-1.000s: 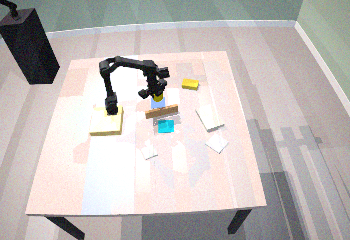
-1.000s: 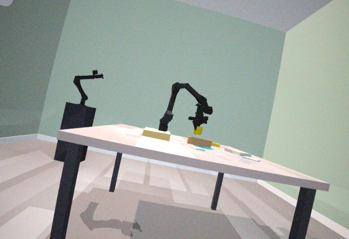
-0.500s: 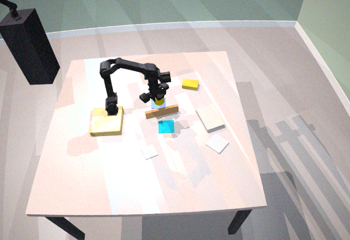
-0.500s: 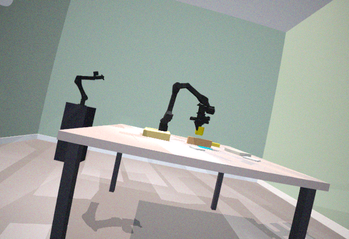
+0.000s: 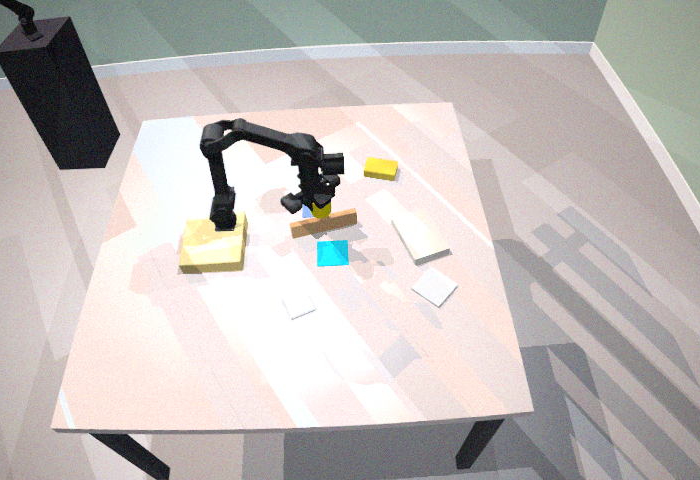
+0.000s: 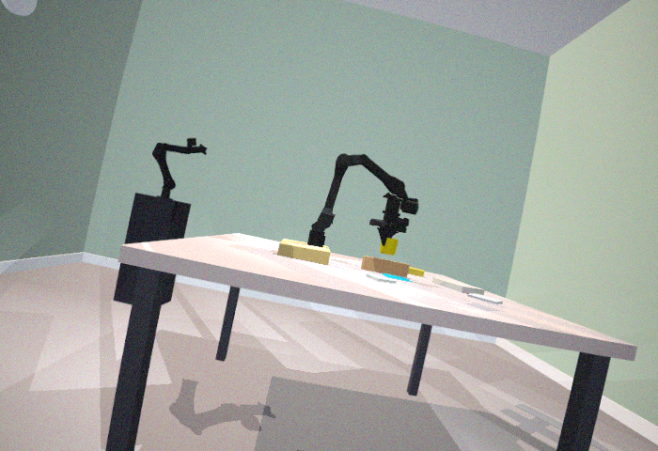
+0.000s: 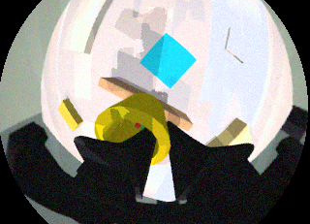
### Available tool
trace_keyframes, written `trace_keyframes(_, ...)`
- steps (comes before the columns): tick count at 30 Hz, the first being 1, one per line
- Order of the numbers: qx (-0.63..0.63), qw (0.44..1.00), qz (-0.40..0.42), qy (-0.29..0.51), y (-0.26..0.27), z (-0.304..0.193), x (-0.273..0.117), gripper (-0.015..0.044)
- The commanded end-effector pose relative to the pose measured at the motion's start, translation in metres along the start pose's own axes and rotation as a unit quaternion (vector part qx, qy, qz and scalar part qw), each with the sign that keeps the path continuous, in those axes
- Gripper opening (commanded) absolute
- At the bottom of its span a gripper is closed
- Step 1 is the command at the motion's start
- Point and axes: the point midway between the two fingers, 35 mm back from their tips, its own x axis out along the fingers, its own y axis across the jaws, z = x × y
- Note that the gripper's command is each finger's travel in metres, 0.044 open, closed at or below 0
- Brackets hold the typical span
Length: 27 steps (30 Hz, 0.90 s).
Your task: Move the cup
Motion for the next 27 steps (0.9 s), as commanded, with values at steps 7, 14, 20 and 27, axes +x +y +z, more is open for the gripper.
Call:
trace_keyframes(7, -0.001, 1.000, -0.001, -0.004, -0.010, 0.023, -0.002, 0.0000)
trace_keyframes(14, -0.001, 1.000, -0.002, -0.005, -0.017, 0.038, -0.003, 0.0000)
trace_keyframes(20, -0.001, 1.000, -0.002, -0.006, -0.022, 0.051, -0.003, 0.0000)
trace_keyframes(27, -0.001, 1.000, -0.003, -0.006, -0.030, 0.067, -0.005, 0.0000)
